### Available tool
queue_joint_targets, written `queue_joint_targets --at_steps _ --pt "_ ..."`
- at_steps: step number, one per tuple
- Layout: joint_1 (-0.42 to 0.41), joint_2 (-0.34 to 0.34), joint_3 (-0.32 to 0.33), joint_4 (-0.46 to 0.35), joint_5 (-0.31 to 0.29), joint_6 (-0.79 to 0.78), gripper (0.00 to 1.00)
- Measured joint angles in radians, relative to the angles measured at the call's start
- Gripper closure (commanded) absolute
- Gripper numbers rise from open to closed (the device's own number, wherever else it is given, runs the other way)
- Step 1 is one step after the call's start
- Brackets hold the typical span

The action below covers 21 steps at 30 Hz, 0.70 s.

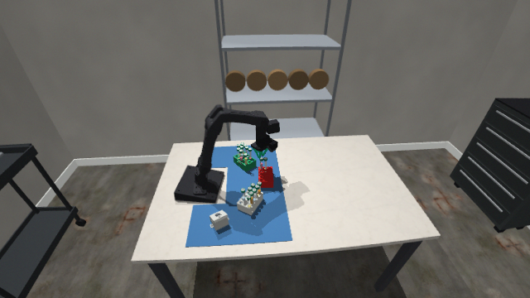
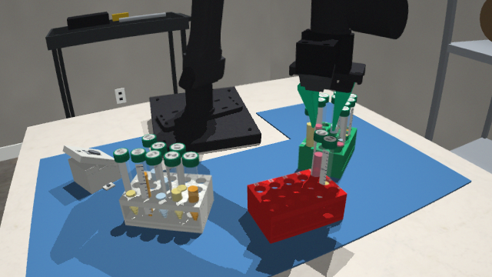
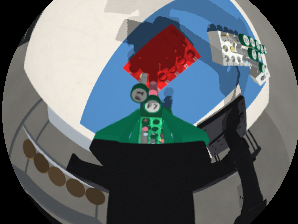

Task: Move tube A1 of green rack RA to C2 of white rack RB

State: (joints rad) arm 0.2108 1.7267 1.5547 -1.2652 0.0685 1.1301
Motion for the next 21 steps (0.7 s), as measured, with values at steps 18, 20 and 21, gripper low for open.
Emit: queue_joint_targets --at_steps 18,20,21 --pt "-0.001 -0.007 -0.026 0.021 0.0 -0.001 0.7" --pt "-0.001 -0.008 -0.029 0.024 0.0 -0.002 0.7" --pt "-0.002 -0.007 -0.029 0.024 0.0 -0.002 0.7"
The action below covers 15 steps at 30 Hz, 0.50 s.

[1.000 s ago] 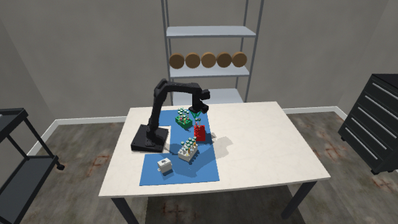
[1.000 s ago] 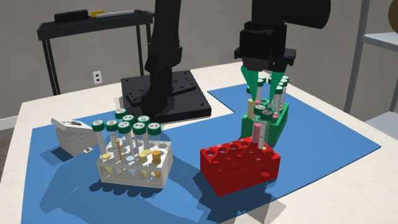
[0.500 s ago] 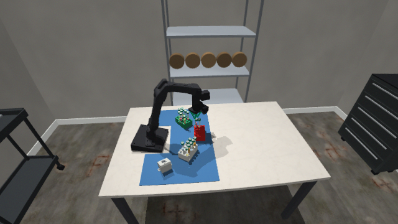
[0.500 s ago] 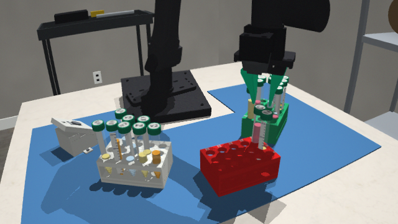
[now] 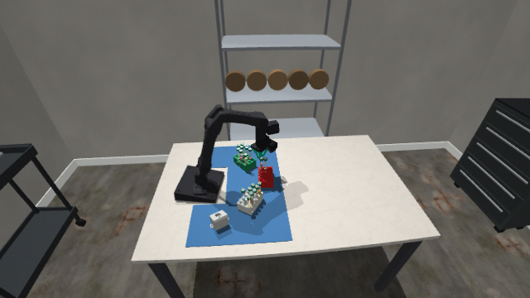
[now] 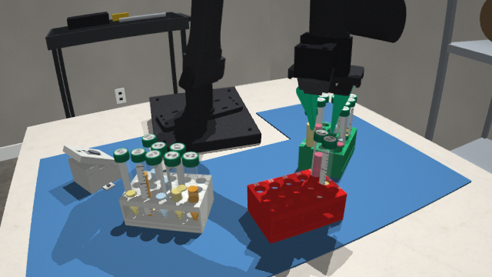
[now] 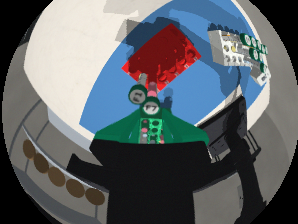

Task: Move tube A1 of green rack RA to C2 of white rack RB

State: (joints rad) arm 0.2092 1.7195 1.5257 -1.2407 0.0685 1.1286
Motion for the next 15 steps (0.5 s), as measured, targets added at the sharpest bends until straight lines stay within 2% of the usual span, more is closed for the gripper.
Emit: queue_joint_targets --at_steps 15 --pt "-0.001 -0.002 -0.022 0.023 0.0 -0.001 0.7"
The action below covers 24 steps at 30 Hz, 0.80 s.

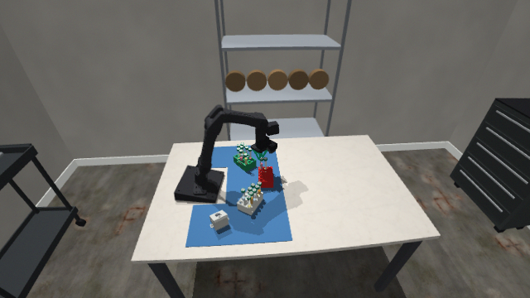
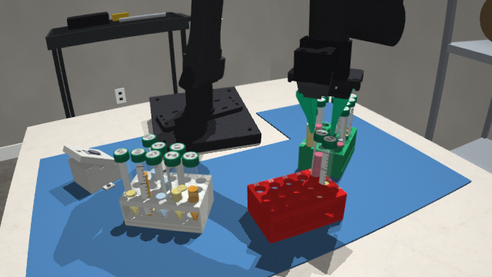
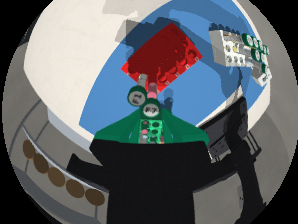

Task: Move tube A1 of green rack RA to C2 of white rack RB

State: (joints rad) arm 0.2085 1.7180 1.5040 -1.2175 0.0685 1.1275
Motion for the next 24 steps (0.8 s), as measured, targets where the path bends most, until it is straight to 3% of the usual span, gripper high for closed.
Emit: queue_joint_targets --at_steps 16,17,24 --pt "-0.001 0.002 -0.016 0.021 0.0 -0.001 0.7" --pt "-0.001 0.002 -0.016 0.022 0.0 -0.001 1.0" --pt "-0.001 0.002 -0.016 0.023 0.0 -0.001 1.0"
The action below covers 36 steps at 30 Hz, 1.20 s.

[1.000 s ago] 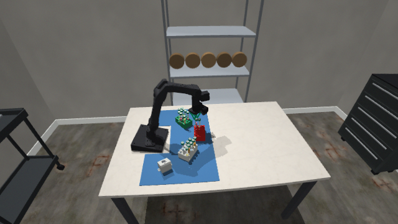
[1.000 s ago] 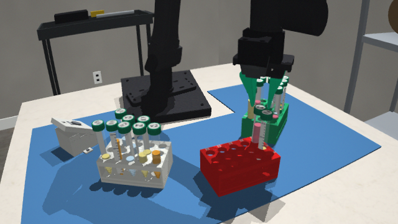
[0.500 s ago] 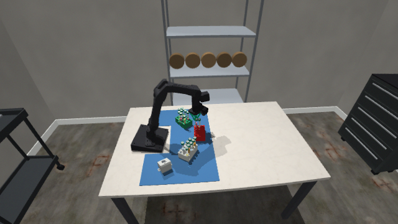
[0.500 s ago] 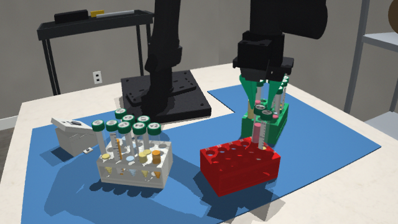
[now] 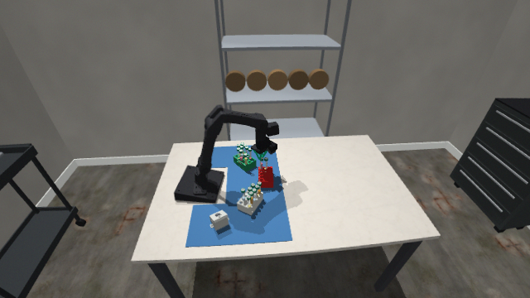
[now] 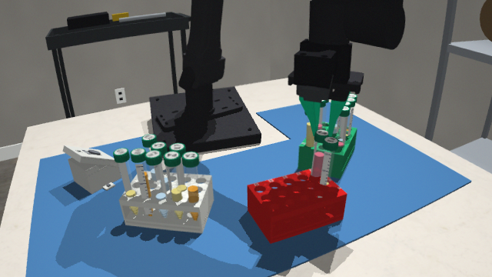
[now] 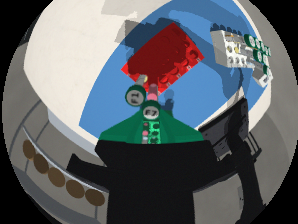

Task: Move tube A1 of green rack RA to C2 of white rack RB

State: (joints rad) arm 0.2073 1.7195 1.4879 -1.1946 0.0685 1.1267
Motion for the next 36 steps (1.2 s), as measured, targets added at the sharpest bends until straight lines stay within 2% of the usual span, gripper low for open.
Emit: queue_joint_targets --at_steps 24,36 --pt "0.0 0.0 0.0 -0.001 0.0 0.0 1.0" --pt "0.002 0.0 0.026 -0.028 0.0 0.002 1.0"
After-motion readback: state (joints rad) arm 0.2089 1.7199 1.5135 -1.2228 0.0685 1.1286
